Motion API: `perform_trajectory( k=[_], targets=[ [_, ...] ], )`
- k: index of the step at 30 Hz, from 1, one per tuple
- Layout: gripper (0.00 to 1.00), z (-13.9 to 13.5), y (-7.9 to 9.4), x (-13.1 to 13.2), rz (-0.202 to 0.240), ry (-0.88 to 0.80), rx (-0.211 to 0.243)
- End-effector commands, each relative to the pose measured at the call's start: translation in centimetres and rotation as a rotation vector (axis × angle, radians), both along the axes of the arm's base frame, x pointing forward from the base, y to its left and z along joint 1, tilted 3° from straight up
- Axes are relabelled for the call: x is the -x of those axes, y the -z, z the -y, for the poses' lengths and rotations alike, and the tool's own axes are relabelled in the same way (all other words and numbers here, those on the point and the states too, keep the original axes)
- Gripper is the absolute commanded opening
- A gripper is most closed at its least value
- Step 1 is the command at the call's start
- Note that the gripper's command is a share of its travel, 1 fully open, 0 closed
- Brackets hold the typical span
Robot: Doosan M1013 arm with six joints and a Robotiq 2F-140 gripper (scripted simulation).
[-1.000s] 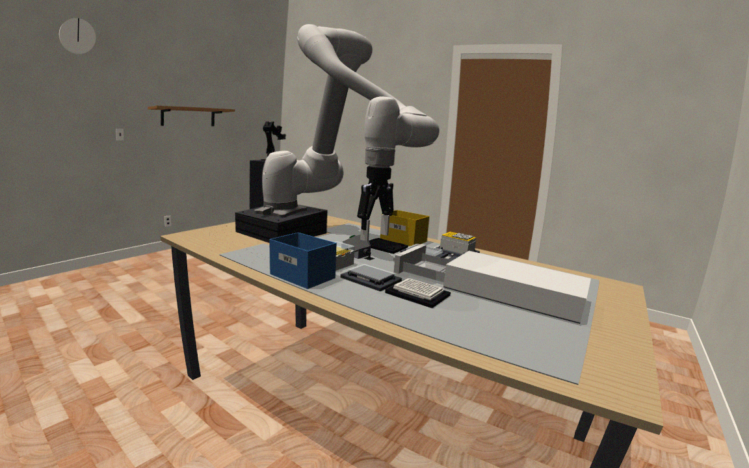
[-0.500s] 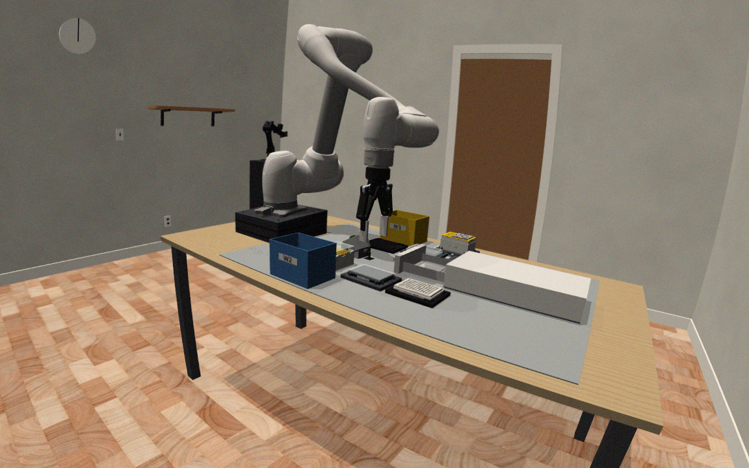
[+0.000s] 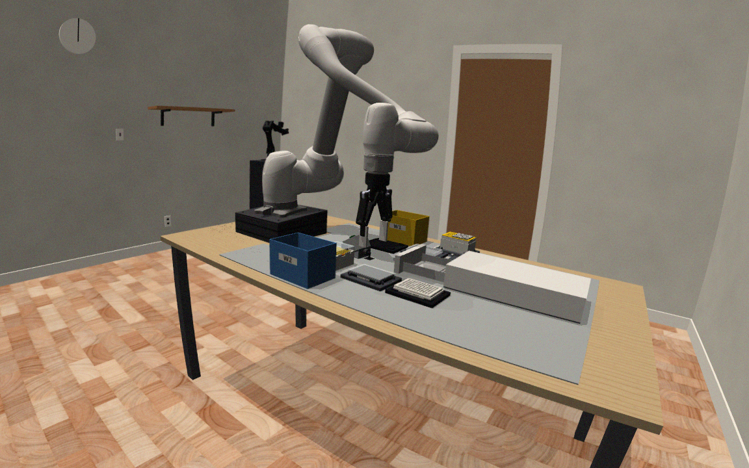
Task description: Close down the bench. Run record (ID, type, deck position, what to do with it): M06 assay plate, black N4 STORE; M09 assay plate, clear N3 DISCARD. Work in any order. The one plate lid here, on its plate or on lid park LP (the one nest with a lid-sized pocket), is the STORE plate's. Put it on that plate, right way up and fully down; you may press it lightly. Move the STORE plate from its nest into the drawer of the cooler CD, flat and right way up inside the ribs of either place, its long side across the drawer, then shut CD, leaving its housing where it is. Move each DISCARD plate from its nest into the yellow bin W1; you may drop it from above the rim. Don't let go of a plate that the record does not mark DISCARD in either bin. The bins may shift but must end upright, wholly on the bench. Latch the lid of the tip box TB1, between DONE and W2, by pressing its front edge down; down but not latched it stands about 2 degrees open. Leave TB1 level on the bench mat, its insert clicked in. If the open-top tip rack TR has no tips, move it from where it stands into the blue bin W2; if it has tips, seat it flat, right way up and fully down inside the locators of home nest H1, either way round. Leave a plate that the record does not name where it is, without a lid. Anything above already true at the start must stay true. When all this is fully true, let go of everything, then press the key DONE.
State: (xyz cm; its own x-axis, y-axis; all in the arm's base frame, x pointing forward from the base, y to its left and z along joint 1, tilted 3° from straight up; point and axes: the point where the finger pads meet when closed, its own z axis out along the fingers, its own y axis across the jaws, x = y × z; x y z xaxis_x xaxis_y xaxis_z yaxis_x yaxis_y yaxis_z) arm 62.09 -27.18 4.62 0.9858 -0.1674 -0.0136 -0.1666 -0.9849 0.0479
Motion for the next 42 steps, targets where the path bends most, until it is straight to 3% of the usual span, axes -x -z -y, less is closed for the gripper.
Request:
perform_trajectory(
  k=[1,42],
  targets=[
    [0.66,0.0,0.5,0.0,0.0,0.0,0.0],
    [0.66,0.2,5.4,0.1,0.0,0.0,0.0]
  ],
)
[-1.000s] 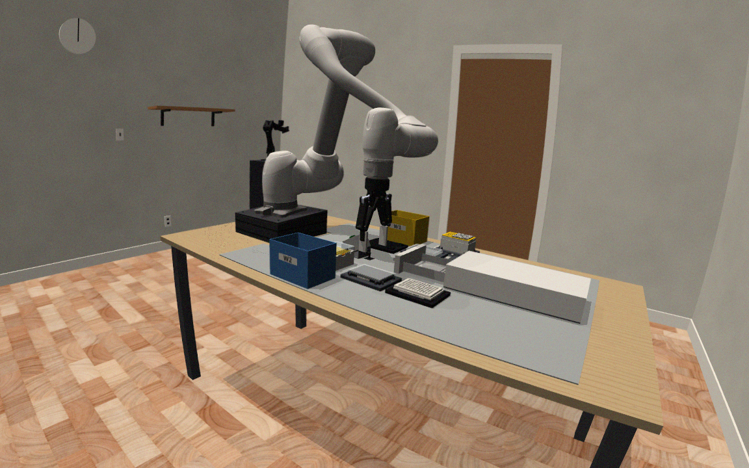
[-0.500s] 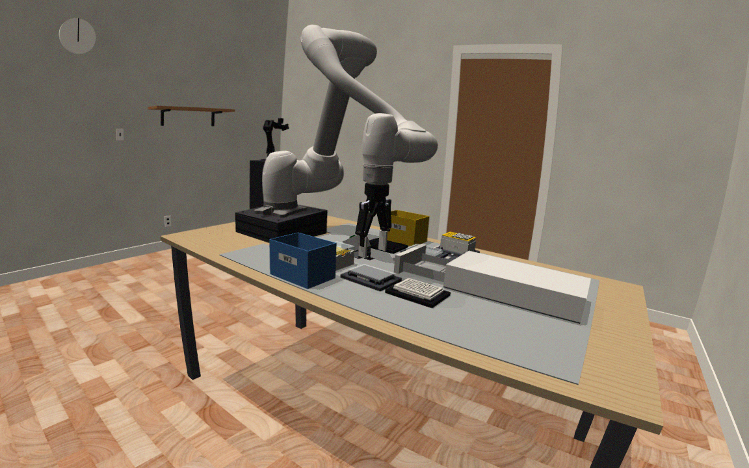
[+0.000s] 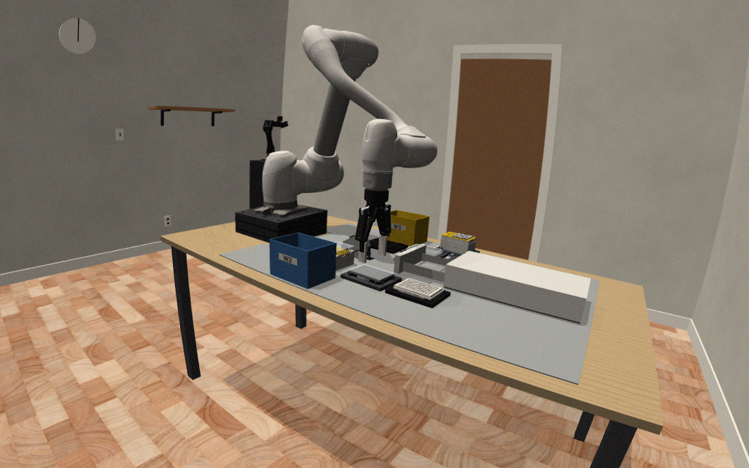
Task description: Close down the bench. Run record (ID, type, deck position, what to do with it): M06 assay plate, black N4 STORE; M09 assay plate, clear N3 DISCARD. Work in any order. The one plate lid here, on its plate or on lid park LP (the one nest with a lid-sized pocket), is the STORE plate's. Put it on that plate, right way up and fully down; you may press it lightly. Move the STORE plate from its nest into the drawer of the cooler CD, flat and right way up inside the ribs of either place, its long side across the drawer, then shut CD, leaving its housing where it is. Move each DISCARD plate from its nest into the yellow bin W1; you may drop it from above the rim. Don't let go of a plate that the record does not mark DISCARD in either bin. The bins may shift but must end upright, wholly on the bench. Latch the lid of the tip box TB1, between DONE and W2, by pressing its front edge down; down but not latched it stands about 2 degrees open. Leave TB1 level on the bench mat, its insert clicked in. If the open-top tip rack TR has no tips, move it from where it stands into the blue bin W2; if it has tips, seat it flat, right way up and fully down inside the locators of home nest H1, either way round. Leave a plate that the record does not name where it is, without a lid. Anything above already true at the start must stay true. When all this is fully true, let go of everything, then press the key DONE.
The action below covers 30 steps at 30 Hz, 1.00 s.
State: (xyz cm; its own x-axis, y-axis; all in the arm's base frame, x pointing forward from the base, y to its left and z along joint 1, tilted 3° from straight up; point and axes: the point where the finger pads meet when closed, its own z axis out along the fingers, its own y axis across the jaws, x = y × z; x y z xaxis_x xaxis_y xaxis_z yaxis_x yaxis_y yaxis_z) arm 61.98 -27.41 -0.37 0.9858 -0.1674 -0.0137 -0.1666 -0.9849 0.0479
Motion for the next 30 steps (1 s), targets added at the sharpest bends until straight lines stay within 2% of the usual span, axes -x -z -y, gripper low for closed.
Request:
perform_trajectory(
  k=[1,30],
  targets=[
    [0.66,0.0,0.5,0.0,0.0,0.0,0.0],
    [0.66,0.2,3.9,0.1,0.0,0.0,0.0]
  ],
)
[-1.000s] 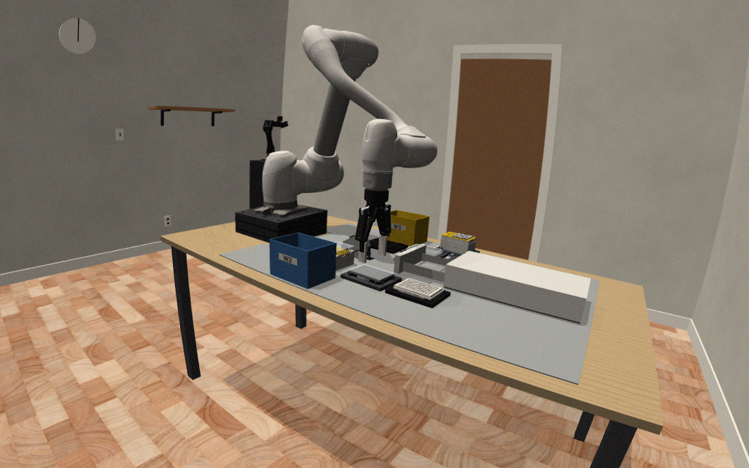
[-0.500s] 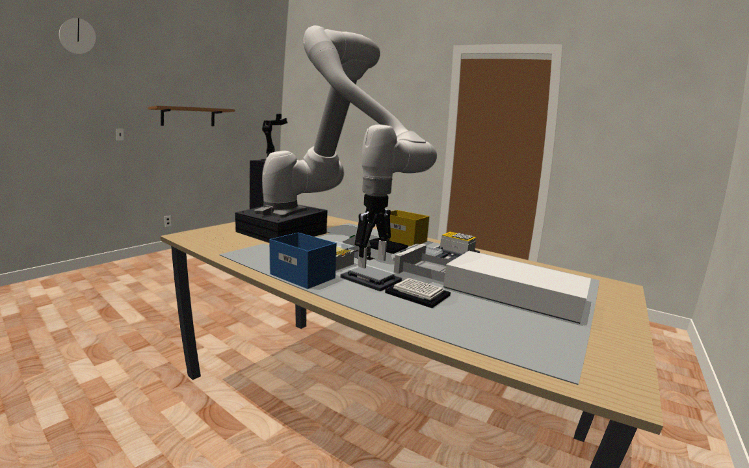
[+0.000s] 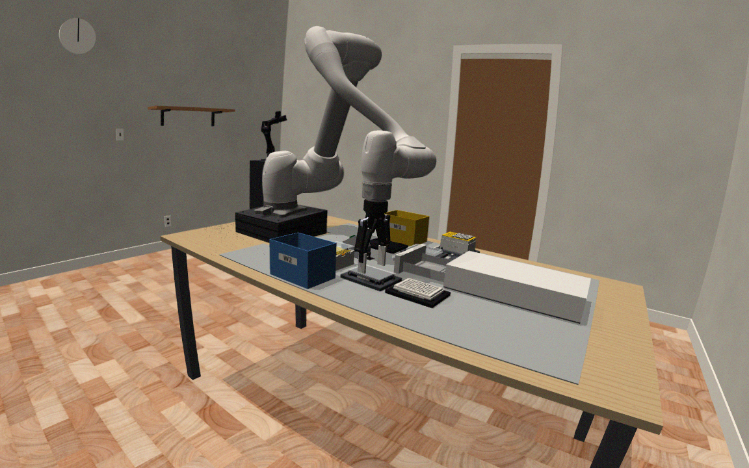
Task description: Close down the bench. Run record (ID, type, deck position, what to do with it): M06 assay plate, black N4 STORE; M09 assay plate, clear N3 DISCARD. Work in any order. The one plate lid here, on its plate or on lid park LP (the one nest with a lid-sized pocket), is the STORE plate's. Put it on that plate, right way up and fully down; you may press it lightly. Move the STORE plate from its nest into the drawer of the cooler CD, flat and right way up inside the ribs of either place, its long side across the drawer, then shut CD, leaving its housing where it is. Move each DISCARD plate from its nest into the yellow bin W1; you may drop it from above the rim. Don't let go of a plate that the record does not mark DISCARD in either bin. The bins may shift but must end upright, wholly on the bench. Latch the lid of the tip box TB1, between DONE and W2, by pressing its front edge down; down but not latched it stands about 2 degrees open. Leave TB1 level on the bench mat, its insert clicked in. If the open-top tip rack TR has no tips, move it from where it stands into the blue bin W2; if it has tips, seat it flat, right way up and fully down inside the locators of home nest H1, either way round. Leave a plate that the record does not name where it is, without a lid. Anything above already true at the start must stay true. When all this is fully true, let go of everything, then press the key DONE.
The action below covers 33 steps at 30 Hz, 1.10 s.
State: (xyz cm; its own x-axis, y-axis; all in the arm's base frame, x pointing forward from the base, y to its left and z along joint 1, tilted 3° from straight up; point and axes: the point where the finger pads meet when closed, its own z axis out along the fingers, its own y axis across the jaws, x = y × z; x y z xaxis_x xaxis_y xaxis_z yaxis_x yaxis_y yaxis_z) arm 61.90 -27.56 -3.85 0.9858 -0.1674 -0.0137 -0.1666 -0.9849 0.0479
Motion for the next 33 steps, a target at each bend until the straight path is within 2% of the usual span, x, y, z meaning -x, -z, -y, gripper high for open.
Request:
perform_trajectory(
  k=[1,10,22,33],
  targets=[
    [0.66,0.0,0.4,0.0,0.0,0.0,0.0],
    [0.66,0.0,0.8,0.0,0.0,0.0,0.0],
    [0.66,0.1,2.4,0.0,0.0,0.0,0.0],
    [0.66,0.1,2.4,0.0,0.0,0.0,0.0]
  ],
)
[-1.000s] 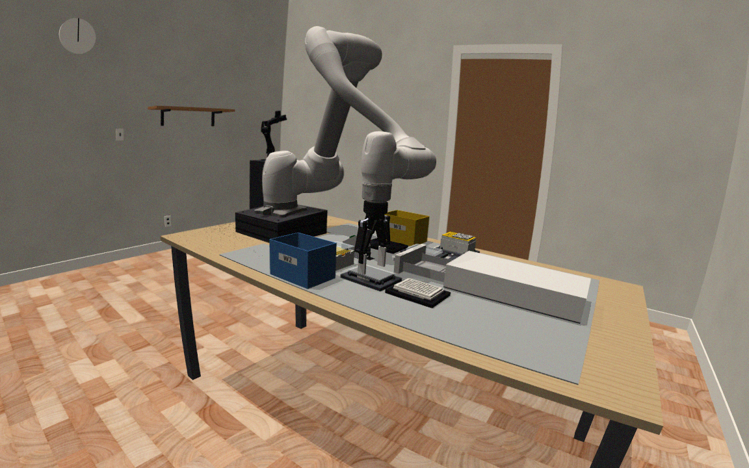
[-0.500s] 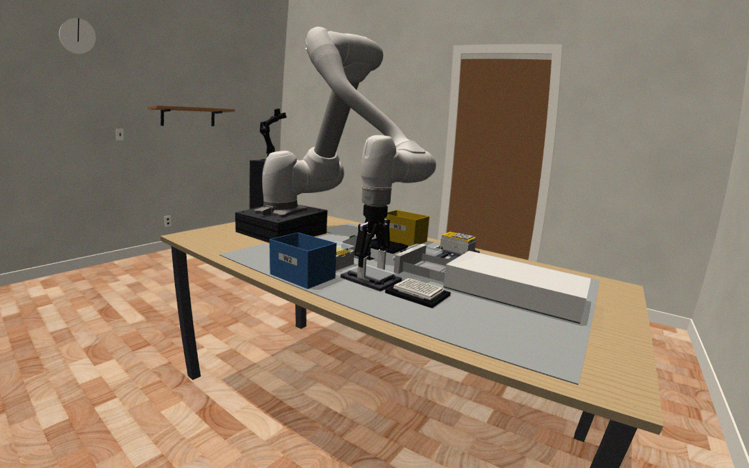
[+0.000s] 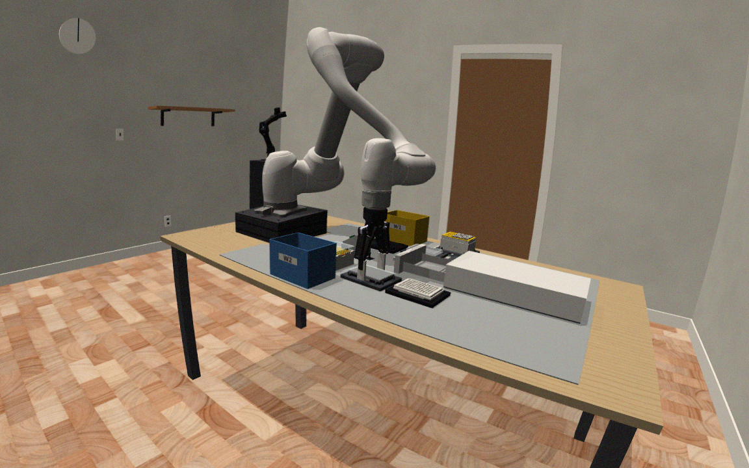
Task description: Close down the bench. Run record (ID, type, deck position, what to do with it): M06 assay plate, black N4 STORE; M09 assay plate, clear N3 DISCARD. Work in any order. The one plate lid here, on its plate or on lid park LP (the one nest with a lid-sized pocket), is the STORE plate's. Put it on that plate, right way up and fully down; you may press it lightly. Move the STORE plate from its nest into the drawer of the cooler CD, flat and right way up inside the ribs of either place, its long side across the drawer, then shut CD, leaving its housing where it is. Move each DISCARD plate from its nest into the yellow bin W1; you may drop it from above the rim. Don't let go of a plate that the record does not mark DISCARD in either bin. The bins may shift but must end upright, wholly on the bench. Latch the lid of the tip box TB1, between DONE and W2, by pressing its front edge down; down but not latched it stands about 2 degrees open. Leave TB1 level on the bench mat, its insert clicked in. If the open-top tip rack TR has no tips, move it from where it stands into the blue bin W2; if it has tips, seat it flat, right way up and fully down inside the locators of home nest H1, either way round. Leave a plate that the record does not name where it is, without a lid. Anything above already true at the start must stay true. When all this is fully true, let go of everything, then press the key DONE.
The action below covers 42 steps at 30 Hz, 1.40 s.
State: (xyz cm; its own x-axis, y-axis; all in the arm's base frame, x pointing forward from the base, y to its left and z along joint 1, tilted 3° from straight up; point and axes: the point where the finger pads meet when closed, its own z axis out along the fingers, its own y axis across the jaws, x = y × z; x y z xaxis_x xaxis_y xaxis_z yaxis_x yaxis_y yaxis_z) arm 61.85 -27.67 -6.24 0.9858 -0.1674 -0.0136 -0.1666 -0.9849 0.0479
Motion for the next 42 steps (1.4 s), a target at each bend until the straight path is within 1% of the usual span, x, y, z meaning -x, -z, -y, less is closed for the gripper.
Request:
perform_trajectory(
  k=[1,25,26,42],
  targets=[
    [0.65,0.0,-0.01,-0.01,0.0,0.0,0.0],
    [0.55,0.0,-0.01,-0.01,0.0,0.0,0.0],
    [0.0,0.0,-0.01,-0.01,0.0,0.0,0.0],
    [0.0,0.0,-0.01,-0.01,0.0,0.0,0.0]
  ],
)
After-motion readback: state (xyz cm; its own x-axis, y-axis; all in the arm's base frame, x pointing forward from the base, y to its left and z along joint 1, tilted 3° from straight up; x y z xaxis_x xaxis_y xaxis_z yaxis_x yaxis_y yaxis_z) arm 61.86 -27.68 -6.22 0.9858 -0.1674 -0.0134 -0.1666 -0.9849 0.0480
